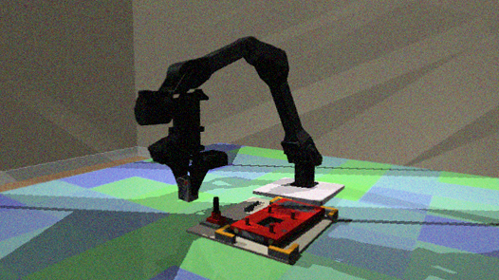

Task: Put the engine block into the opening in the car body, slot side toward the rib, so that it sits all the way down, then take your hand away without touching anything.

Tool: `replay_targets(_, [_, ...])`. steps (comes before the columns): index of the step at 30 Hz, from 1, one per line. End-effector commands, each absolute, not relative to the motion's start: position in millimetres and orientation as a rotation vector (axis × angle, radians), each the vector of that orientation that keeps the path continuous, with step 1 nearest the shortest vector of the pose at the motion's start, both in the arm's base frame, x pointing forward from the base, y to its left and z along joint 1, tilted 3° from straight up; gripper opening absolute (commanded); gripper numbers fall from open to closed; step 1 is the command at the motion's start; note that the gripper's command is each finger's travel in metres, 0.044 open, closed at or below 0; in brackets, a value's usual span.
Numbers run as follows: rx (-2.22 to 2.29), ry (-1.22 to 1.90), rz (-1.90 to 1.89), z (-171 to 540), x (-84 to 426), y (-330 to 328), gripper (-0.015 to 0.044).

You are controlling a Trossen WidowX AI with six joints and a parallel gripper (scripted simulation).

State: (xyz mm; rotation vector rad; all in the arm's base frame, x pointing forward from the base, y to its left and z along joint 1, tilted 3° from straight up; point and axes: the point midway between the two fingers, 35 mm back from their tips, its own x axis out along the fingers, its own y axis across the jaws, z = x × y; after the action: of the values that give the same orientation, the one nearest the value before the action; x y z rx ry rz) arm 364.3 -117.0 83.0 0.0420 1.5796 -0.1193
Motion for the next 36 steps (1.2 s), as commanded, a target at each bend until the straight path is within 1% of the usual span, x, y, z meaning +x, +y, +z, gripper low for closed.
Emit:
replay_targets(1, [0.035,1.577,-0.124,94.3,364.4,-117.0,0.0])
replay_targets(26, [0.042,1.579,-0.125,171.2,356.0,-111.8,0.0])
replay_targets(29, [0.042,1.579,-0.125,171.6,355.6,-111.7,0.0])
replay_targets(36, [0.042,1.579,-0.125,146.3,356.6,-112.8,0.0])
